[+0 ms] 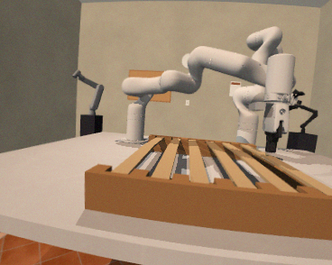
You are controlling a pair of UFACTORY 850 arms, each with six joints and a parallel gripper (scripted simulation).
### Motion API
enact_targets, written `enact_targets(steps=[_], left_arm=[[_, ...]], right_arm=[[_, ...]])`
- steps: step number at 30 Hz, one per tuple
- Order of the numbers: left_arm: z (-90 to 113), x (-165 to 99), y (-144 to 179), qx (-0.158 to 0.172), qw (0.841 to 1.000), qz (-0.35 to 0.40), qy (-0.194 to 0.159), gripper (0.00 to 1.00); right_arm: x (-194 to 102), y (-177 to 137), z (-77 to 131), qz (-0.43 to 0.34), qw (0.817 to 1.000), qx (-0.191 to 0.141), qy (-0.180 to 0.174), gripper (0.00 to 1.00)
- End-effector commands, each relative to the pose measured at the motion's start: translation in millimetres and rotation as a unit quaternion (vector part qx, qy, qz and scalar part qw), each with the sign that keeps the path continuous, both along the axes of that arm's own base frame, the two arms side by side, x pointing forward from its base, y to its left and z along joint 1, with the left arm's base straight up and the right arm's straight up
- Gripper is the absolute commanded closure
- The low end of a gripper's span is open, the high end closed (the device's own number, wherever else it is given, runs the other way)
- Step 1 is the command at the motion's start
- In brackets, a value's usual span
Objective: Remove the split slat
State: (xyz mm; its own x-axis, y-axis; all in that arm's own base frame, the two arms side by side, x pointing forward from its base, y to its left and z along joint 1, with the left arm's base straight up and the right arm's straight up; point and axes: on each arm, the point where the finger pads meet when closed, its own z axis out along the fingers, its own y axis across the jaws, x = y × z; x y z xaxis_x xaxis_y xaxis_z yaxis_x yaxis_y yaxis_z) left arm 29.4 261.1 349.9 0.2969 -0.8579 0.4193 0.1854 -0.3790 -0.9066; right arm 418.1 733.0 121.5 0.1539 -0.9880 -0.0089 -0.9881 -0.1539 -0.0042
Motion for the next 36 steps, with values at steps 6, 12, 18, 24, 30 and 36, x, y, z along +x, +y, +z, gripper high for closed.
enact_targets(steps=[6,12,18,24,30,36], left_arm=[[0.3,-0.2,0.2,0.000,1.000,0.000,0.000,0.00],[0.3,-0.2,0.2,0.000,1.000,0.000,0.000,0.00],[0.3,-0.2,0.2,0.000,1.000,0.000,0.000,0.00],[0.3,-0.2,0.2,0.000,1.000,0.000,0.000,0.00],[0.3,-0.2,0.2,0.000,1.000,0.000,0.000,0.00],[0.3,-0.2,0.2,0.000,1.000,0.000,0.000,0.00]], right_arm=[[0.4,0.3,-0.2,0.000,1.000,-0.004,0.003,1.00],[0.4,0.3,-0.2,0.000,1.000,-0.004,0.003,1.00],[0.4,0.3,-0.2,0.000,1.000,-0.004,0.003,1.00],[-0.1,0.4,-2.1,0.000,1.000,-0.004,0.002,1.00],[-0.1,0.4,-2.1,0.000,1.000,-0.004,0.002,1.00],[0.5,0.6,-4.1,0.000,1.000,-0.004,0.003,1.00]])
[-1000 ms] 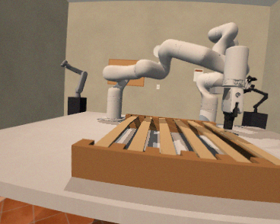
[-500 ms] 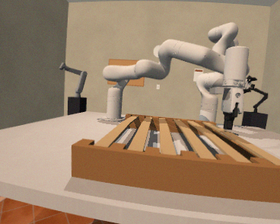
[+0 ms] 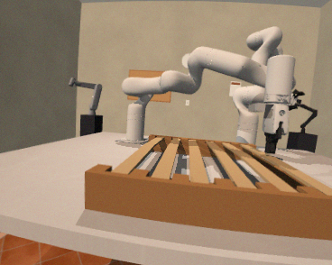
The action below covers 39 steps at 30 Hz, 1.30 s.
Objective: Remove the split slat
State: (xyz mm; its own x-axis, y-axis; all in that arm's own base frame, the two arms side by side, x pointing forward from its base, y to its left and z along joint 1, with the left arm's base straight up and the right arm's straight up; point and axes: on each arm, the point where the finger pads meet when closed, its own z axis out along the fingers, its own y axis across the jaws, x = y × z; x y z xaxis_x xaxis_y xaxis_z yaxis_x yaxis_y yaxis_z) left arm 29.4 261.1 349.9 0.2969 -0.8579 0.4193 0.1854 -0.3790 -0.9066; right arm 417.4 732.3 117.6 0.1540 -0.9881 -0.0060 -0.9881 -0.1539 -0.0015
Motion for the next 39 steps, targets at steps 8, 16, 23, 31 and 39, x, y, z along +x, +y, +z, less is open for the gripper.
enact_targets(steps=[8,16,23,31,39], left_arm=[[0.3,-0.2,0.2,0.000,1.000,0.000,0.000,0.00],[0.3,-0.2,0.2,0.000,1.000,0.000,0.000,0.00],[0.3,-0.2,0.2,0.000,1.000,0.000,0.000,0.00],[0.3,-0.2,0.2,0.000,1.000,0.000,0.000,0.00],[0.3,-0.2,0.2,0.001,1.000,0.000,0.000,0.00]], right_arm=[[1.2,1.3,-0.2,0.000,1.000,-0.002,0.002,1.00],[1.2,1.3,-0.2,0.000,1.000,-0.002,0.002,1.00],[0.7,1.4,-2.1,0.000,1.000,-0.003,0.001,1.00],[0.7,1.4,-2.1,0.000,1.000,-0.003,0.001,1.00],[1.3,1.6,-4.1,0.000,1.000,-0.002,0.002,1.00]])
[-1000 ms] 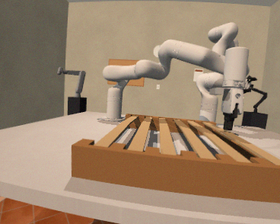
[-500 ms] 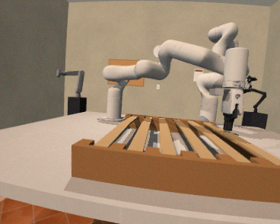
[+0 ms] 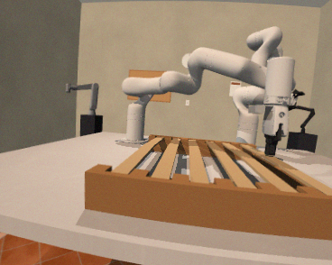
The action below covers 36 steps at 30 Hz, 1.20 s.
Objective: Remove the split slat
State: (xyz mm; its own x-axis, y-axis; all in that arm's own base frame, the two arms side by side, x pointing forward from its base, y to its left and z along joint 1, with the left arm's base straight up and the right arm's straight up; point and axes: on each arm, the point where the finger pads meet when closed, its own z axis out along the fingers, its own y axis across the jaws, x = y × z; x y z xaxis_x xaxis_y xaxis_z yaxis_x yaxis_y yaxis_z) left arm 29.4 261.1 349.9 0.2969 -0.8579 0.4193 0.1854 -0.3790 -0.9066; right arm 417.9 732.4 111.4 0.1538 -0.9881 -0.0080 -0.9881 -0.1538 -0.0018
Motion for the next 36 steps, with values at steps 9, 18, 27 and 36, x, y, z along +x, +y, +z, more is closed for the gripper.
enact_targets(steps=[9,18,27,36], left_arm=[[0.3,-0.2,0.2,0.000,1.000,0.000,0.000,0.00],[0.3,-0.2,0.2,0.000,1.000,0.000,0.000,0.00],[0.3,-0.2,0.2,0.000,1.000,0.000,0.000,0.00],[0.3,-0.2,0.2,0.000,1.000,0.000,0.000,0.00]], right_arm=[[0.7,1.4,2.1,0.000,1.000,-0.003,0.002,1.00],[0.3,1.4,0.1,0.000,1.000,-0.003,0.001,1.00],[0.3,1.4,0.1,0.000,1.000,-0.003,0.001,1.00],[0.8,1.6,-1.9,0.000,1.000,-0.004,0.001,1.00]])
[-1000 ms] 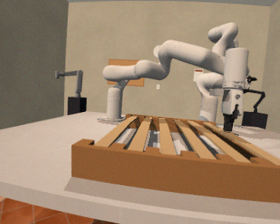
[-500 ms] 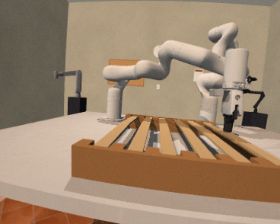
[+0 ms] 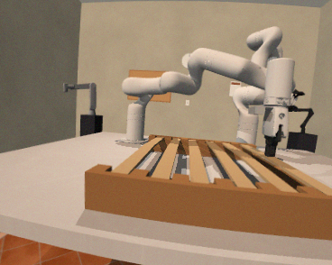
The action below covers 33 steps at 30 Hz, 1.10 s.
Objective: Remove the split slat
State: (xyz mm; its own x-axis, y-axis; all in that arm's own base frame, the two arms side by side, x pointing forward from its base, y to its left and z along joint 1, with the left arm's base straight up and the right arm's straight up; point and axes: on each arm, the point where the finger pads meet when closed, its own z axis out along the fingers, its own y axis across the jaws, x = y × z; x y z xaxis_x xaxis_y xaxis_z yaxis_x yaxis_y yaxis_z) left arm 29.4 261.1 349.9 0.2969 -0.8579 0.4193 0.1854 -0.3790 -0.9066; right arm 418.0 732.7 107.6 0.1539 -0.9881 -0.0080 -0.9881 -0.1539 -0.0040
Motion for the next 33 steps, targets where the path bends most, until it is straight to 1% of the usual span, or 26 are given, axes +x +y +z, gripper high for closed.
enact_targets(steps=[1,33], left_arm=[[0.3,-0.2,0.2,0.000,1.000,0.000,0.000,0.00],[0.3,-0.2,0.2,0.000,1.000,0.000,0.000,0.00]], right_arm=[[0.7,1.3,1.9,0.000,1.000,-0.004,0.002,1.00],[0.8,1.4,-2.1,0.000,1.000,-0.004,0.003,1.00]])
